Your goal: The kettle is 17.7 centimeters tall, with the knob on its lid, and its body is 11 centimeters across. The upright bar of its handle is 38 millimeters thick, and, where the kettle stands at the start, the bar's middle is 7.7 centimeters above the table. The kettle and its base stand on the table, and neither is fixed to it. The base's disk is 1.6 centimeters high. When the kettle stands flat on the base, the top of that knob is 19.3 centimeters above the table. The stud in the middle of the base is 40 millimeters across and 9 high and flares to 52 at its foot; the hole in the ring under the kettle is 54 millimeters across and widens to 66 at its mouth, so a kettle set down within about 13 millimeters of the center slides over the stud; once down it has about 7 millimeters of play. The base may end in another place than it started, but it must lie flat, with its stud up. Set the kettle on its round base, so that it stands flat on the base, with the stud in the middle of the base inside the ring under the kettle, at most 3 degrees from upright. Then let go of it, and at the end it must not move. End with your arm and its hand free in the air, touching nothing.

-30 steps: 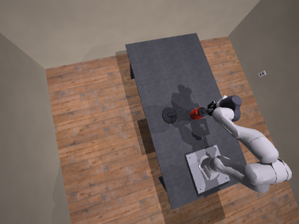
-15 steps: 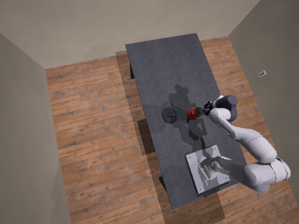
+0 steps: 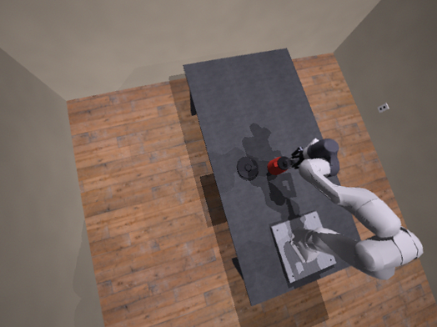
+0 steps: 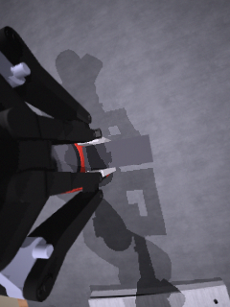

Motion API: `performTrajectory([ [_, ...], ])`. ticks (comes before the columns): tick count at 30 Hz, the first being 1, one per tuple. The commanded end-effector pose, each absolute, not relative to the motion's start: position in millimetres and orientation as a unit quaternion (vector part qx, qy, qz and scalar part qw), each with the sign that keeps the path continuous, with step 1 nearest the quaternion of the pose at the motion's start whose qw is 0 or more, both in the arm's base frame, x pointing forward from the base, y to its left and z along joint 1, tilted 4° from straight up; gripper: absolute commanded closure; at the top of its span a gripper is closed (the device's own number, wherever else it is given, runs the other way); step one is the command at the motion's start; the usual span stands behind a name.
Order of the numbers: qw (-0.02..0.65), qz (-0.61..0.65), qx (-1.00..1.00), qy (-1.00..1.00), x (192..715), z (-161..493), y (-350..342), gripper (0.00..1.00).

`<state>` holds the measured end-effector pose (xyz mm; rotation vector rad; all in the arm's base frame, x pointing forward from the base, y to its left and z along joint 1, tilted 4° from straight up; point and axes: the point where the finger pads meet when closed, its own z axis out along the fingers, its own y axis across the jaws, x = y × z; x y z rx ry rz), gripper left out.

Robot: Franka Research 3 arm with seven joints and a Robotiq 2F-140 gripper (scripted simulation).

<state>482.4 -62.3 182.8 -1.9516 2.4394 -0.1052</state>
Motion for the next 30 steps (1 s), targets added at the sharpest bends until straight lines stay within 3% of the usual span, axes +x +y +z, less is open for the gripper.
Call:
performTrajectory([
  [1, 0.009, -0.037, -0.606, 0.794, 489.9, 185.6, -49.9, 1.00],
  [30, 0.009, -0.037, -0.606, 0.794, 525.0, 183.1, 41.6, 1.00],
])
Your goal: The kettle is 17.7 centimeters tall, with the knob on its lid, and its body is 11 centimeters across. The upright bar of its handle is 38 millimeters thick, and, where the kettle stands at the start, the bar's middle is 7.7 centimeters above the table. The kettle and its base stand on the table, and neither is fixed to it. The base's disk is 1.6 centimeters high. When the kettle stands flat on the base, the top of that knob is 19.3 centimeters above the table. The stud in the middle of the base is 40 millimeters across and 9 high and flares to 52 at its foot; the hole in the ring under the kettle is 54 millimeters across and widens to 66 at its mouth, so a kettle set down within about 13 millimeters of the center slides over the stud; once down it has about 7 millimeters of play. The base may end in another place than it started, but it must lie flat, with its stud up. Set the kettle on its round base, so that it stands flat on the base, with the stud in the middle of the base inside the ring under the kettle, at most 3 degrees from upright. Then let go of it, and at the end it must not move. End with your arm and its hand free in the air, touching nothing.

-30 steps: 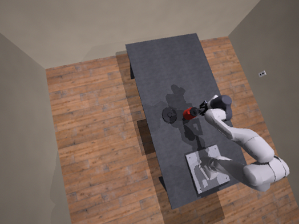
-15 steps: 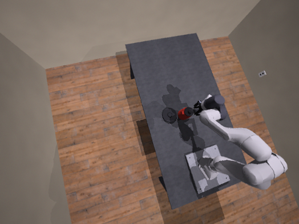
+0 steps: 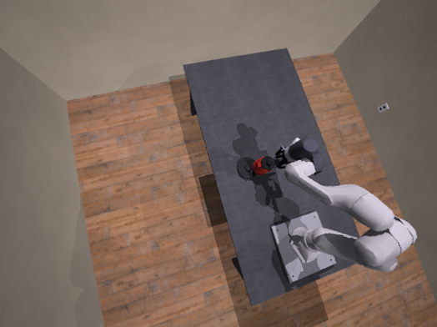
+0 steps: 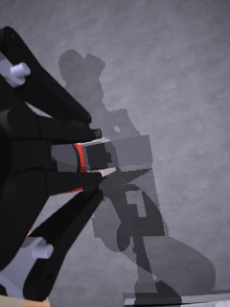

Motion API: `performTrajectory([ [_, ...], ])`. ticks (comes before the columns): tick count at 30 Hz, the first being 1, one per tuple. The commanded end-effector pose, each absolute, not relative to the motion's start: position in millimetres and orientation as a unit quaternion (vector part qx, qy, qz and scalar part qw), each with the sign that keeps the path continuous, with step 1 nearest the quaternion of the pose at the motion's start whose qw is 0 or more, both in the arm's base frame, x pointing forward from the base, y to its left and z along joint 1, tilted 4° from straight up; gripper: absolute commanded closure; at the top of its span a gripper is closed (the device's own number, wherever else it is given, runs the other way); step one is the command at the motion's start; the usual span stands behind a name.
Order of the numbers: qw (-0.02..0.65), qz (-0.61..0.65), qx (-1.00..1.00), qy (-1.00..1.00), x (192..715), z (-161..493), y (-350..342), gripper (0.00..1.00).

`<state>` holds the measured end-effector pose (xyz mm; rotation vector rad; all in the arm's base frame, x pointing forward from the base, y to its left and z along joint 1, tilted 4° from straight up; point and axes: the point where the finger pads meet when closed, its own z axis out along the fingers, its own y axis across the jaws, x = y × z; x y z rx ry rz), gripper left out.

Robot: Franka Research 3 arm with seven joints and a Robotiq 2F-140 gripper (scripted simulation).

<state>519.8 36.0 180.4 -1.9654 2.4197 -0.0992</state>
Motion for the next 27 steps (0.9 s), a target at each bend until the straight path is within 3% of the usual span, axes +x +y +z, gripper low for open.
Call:
performTrajectory([
  [1, 0.009, -0.037, -0.606, 0.794, 526.1, 183.0, 44.5, 1.00],
  [27, 0.009, -0.037, -0.606, 0.794, 544.3, 181.7, 91.9, 1.00],
])
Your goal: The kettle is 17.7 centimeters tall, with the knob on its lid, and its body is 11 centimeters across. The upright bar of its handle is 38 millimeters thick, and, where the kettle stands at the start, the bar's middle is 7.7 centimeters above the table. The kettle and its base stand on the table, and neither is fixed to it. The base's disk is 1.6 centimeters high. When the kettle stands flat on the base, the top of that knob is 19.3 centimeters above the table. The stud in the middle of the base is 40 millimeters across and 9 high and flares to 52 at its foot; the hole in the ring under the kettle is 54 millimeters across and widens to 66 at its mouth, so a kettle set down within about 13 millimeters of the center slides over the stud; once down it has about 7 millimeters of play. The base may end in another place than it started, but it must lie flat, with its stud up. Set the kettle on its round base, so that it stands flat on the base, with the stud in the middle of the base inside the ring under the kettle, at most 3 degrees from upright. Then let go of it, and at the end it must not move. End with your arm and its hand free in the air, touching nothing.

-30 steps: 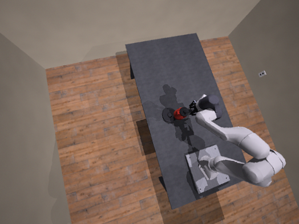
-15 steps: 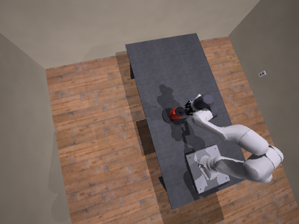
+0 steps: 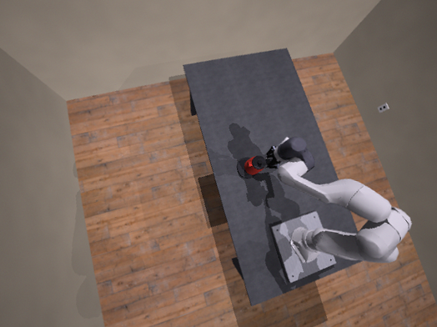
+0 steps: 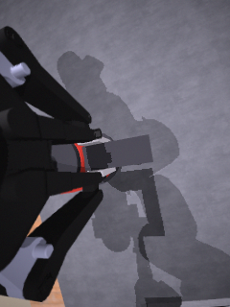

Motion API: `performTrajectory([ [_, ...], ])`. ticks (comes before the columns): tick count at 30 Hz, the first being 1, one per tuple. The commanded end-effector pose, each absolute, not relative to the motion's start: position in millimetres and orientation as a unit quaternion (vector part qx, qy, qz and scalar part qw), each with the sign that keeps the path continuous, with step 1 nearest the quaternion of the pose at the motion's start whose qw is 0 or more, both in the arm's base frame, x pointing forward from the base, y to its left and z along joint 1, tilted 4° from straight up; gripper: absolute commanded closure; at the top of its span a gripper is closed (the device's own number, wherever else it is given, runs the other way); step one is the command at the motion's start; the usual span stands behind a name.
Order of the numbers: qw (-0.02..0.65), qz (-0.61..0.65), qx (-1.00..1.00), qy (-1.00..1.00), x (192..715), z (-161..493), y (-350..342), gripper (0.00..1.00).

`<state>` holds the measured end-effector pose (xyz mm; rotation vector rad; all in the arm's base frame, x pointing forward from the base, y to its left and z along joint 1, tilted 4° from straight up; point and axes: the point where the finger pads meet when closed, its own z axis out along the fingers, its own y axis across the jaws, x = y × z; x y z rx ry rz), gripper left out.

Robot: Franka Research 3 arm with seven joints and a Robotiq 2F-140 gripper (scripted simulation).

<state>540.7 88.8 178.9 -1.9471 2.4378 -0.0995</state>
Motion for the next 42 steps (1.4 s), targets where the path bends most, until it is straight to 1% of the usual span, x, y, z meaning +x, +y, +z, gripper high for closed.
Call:
performTrajectory([
  [1, 0.009, -0.037, -0.606, 0.794, 544.3, 181.7, 91.9, 1.00],
  [42, 0.009, -0.037, -0.606, 0.794, 549.3, 181.4, 105.0, 1.00],
])
